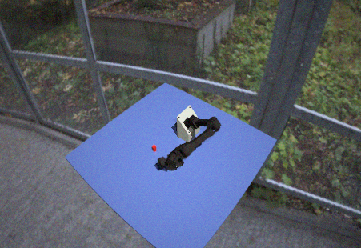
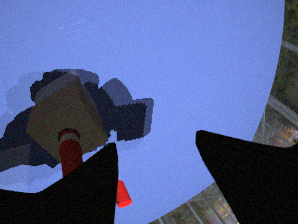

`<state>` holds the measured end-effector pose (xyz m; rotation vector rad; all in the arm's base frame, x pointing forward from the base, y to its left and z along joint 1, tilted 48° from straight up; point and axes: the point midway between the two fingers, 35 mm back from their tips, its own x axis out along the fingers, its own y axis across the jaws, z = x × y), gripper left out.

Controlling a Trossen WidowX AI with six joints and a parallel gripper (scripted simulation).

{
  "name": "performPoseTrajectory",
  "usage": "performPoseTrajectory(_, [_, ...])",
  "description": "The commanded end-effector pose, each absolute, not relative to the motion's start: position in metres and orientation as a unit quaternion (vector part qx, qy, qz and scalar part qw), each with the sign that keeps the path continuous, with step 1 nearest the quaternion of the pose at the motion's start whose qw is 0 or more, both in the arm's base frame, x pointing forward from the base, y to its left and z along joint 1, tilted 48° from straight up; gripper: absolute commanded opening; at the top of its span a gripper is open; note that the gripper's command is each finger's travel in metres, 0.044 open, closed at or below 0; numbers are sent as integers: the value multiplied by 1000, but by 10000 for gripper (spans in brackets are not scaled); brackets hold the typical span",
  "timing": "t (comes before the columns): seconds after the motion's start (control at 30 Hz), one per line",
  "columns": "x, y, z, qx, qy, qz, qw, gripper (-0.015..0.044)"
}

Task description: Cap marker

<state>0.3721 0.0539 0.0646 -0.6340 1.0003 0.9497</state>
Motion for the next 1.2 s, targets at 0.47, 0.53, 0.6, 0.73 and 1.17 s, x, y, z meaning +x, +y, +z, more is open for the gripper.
performPoseTrajectory(0.47, [301, -79, -65, 466, 699, -10, 543, 252])
performPoseTrajectory(0.53, [291, -89, -75, 530, 693, -59, 486, 252])
performPoseTrajectory(0.6, [279, -97, -86, 592, 680, -109, 419, 252])
performPoseTrajectory(0.73, [272, -101, -91, 622, 671, -135, 379, 252])
performPoseTrajectory(1.17, [274, -92, -98, 623, 671, -135, 379, 252])
